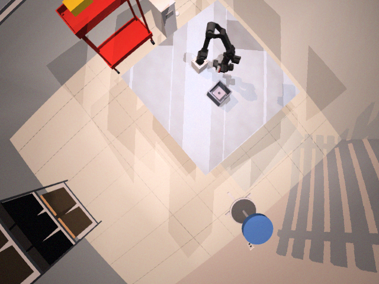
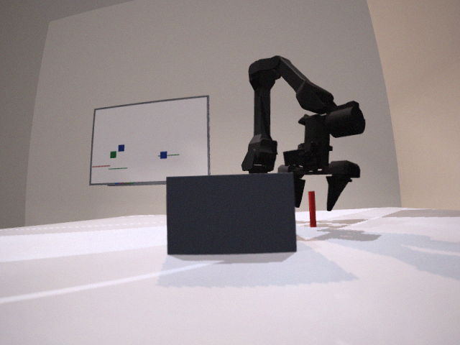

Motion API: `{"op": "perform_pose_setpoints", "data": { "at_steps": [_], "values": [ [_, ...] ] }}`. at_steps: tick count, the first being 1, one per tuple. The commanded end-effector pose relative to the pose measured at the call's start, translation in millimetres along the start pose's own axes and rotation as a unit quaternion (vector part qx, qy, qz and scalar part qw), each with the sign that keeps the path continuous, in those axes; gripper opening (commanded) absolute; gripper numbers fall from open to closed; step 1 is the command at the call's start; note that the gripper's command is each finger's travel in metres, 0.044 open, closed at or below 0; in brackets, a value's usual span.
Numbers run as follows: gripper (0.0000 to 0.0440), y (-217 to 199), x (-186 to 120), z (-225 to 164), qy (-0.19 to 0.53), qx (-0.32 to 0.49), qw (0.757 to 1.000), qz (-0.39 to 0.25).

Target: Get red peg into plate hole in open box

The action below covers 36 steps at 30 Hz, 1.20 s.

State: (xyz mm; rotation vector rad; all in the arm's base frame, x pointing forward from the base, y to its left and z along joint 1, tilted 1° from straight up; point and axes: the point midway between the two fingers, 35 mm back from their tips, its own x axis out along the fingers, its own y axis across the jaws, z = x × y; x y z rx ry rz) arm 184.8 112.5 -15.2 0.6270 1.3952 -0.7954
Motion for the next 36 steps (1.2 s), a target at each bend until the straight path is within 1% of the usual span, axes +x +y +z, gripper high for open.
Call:
{"op": "perform_pose_setpoints", "data": {
  "at_steps": [1,7,15,16,36],
  "values": [
    [0.0365,-3,10,-2,-0.001,0.014,1.0,0.001],
    [0.0218,-7,19,-5,0.014,0.03,0.999,-0.008],
    [0.0008,-3,17,-5,0.041,0.031,0.999,-0.012],
    [0.0,-3,17,-4,0.045,0.031,0.998,-0.013],
    [0.0,9,-36,42,-0.053,-0.026,0.998,0.028]
  ]
}}
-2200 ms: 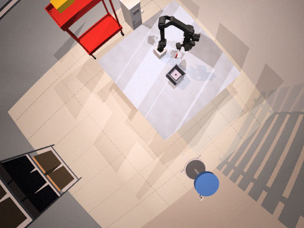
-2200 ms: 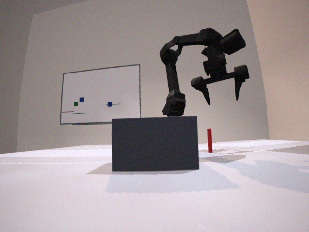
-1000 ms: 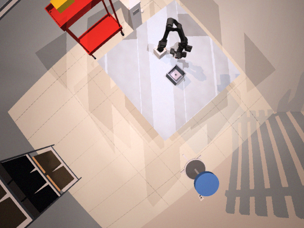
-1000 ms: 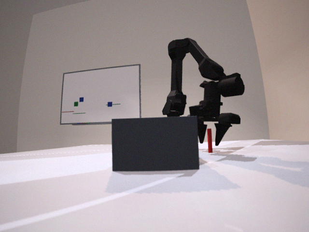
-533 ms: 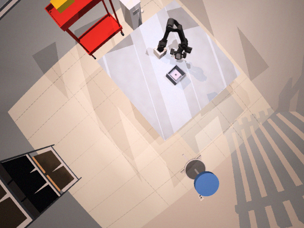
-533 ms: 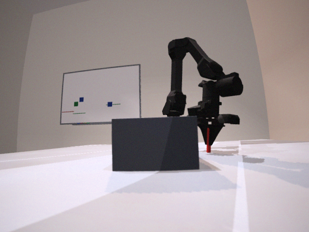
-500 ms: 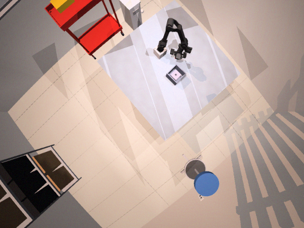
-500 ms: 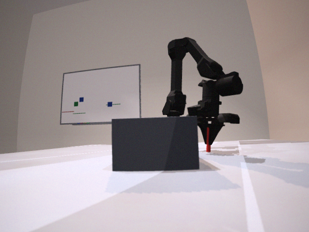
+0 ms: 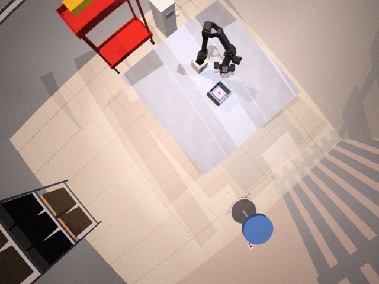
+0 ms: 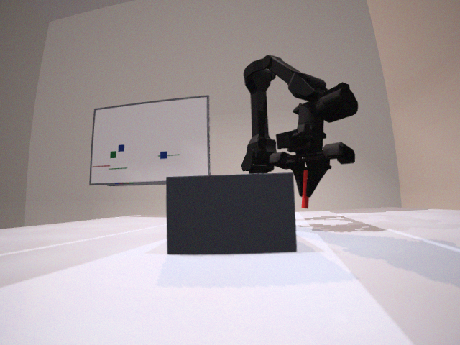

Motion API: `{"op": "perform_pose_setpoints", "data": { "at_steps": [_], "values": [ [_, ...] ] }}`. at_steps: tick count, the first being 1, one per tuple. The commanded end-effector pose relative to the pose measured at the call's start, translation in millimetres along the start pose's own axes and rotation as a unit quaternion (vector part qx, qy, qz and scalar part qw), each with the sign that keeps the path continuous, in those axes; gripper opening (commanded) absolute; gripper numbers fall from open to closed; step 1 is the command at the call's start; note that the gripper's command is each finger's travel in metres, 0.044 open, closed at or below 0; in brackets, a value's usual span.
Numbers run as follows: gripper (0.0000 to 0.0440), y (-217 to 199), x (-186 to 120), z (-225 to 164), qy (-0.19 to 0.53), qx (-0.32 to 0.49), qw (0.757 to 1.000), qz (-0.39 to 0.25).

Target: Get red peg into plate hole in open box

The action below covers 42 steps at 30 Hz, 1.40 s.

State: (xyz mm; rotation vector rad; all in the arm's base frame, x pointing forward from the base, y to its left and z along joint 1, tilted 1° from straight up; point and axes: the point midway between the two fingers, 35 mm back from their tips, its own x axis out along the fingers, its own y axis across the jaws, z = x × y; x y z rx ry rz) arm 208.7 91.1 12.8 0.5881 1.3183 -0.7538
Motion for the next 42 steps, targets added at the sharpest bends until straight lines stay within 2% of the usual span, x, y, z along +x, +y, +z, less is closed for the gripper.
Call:
{"op": "perform_pose_setpoints", "data": {
  "at_steps": [1,20,42],
  "values": [
    [0.0,6,-12,12,-0.018,-0.01,1.0,0.01],
    [0.0,23,-59,83,-0.069,-0.019,0.997,0.027],
    [0.0,9,-46,169,-0.062,0.046,0.997,0.026]
  ]
}}
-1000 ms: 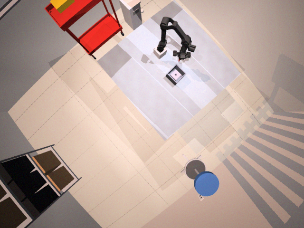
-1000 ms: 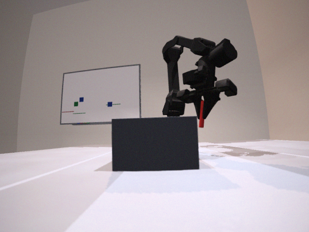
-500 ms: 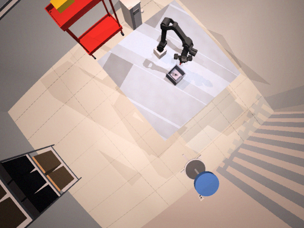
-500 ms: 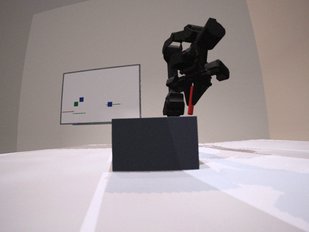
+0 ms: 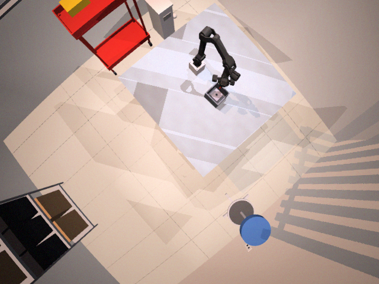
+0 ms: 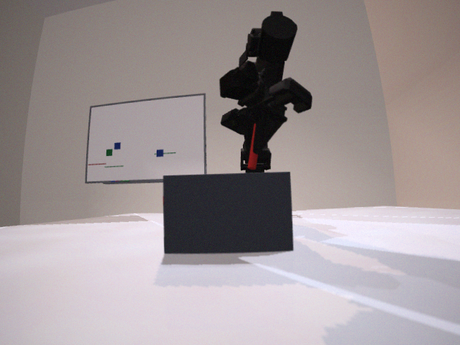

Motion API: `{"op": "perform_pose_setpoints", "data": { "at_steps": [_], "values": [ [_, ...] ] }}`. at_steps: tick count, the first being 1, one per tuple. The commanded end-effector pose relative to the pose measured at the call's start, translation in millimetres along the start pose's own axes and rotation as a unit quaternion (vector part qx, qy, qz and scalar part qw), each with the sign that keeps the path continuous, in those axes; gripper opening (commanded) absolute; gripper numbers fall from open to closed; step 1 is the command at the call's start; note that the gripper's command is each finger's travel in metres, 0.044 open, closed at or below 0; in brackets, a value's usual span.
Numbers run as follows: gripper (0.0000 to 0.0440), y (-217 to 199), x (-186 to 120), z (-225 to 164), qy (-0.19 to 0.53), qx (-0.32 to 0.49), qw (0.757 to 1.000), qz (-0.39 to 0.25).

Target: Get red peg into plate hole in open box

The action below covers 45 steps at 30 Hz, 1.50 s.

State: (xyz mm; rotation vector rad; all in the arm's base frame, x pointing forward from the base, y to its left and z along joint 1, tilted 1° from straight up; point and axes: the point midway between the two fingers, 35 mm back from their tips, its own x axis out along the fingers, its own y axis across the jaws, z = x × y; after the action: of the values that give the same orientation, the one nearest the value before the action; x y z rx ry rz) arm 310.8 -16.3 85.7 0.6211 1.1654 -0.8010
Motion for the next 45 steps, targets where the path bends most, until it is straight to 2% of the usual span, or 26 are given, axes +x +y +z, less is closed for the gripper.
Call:
{"op": "perform_pose_setpoints", "data": {
  "at_steps": [1,16,18,23,26,30,41,42,45],
  "values": [
    [0.0,1,4,14,0.0,0.01,1.0,0.006],
    [0.0006,-4,45,33,0.03,0.031,0.999,-0.002],
    [0.0033,-6,52,32,0.034,0.029,0.999,-0.005],
    [0.0141,-10,65,31,0.045,0.015,0.999,-0.016],
    [0.0148,-8,70,34,0.048,0.009,0.999,-0.023],
    [0.0241,-3,73,46,0.04,0.005,0.999,-0.019],
    [0.0427,7,77,79,0.019,-0.011,1.0,-0.017],
    [0.044,8,77,84,0.013,-0.01,1.0,-0.015],
    [0.044,10,76,96,-0.001,-0.006,1.0,-0.009]
  ]
}}
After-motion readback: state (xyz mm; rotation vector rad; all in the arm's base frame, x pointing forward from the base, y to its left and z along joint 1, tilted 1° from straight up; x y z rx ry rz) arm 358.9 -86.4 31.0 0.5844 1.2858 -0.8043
